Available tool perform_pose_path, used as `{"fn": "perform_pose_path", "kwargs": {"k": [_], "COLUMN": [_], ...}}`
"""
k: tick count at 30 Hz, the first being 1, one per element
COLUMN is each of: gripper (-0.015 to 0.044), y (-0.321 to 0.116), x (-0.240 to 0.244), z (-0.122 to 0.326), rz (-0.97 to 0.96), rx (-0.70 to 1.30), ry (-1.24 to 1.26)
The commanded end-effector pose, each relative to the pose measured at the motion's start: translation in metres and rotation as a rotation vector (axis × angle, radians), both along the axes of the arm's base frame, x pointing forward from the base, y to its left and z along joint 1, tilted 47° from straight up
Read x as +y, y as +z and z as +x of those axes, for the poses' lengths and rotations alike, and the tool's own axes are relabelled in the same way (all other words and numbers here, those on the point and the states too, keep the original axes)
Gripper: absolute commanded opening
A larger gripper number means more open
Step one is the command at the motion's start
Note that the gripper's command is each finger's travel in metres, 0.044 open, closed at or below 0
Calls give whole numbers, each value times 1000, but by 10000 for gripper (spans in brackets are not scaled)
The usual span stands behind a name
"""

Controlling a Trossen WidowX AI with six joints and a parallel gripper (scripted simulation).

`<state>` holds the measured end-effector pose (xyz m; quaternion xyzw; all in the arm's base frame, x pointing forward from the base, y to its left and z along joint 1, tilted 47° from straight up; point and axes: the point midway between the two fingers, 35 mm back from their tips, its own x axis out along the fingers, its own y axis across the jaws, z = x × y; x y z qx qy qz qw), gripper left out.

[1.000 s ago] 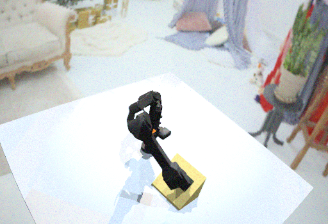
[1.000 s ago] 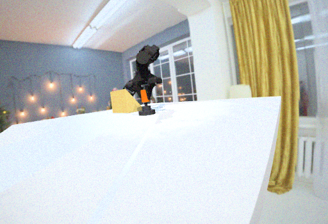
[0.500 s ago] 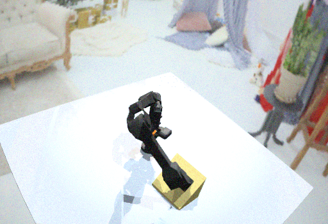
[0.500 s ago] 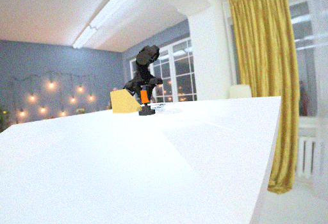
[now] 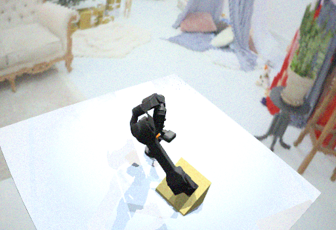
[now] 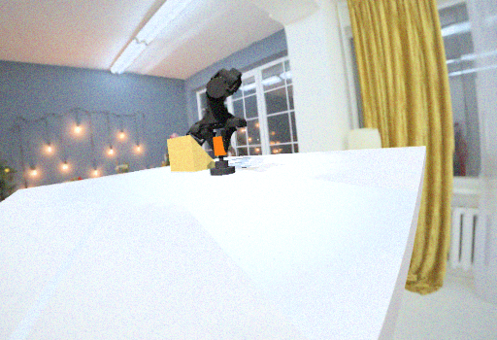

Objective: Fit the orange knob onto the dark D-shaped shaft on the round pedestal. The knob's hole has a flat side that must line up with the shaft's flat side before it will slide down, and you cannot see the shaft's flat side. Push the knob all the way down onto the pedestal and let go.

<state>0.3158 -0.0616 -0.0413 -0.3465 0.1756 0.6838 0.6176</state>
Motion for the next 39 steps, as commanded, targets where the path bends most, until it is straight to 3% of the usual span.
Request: {"fn": "perform_pose_path", "kwargs": {"k": [1, 7, 39], "gripper": [0, 0, 0], "y": [2, 0, 1], "x": [-2, -1, -2], "z": [2, 1, 2], "rz": [-2, -2, -3], "rx": [-23, -155, -218], "ry": [18, 145, 205]}}
